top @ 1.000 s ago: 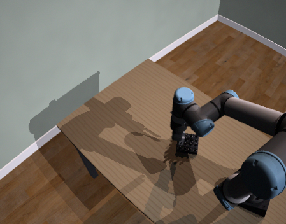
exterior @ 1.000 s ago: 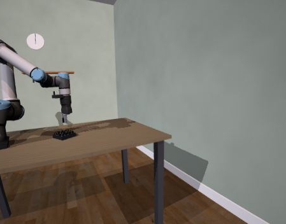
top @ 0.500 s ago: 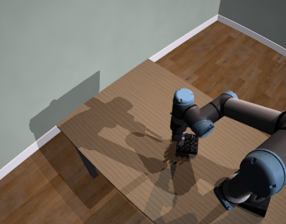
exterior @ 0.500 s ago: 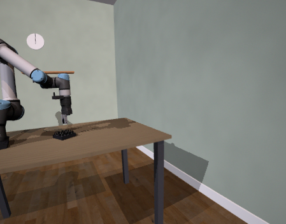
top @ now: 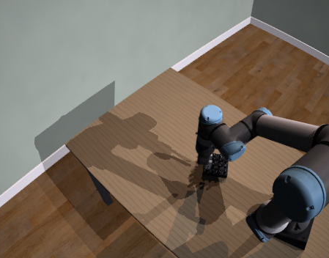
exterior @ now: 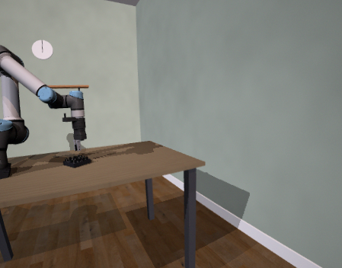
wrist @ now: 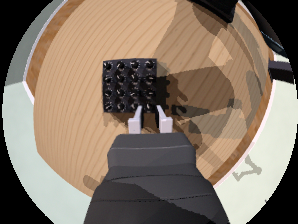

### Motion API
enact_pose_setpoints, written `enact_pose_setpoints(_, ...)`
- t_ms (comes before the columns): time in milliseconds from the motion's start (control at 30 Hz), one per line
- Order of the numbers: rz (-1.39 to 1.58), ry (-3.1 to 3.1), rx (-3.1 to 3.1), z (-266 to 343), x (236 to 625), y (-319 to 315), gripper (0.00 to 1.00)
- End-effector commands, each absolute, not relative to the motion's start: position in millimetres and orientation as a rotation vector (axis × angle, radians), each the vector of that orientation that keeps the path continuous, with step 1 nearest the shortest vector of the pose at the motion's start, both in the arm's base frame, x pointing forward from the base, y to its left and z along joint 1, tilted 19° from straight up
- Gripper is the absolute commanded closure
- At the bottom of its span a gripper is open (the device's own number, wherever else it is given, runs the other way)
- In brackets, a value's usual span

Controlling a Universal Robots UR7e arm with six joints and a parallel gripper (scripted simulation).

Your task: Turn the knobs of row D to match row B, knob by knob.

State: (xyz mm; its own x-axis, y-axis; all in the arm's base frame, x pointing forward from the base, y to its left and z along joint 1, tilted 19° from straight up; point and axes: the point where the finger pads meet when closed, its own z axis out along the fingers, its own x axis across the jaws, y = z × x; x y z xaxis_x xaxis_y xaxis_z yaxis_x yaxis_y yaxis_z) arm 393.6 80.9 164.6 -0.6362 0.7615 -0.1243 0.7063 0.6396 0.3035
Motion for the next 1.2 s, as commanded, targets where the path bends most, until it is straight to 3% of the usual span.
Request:
enact_pose_setpoints(0, 0.333, 2.619, 1.193, 158, 396, 81, 0.54)
enact_pose_setpoints(1167, 0.333, 2.619, 1.193, 145, 400, 82, 0.54)
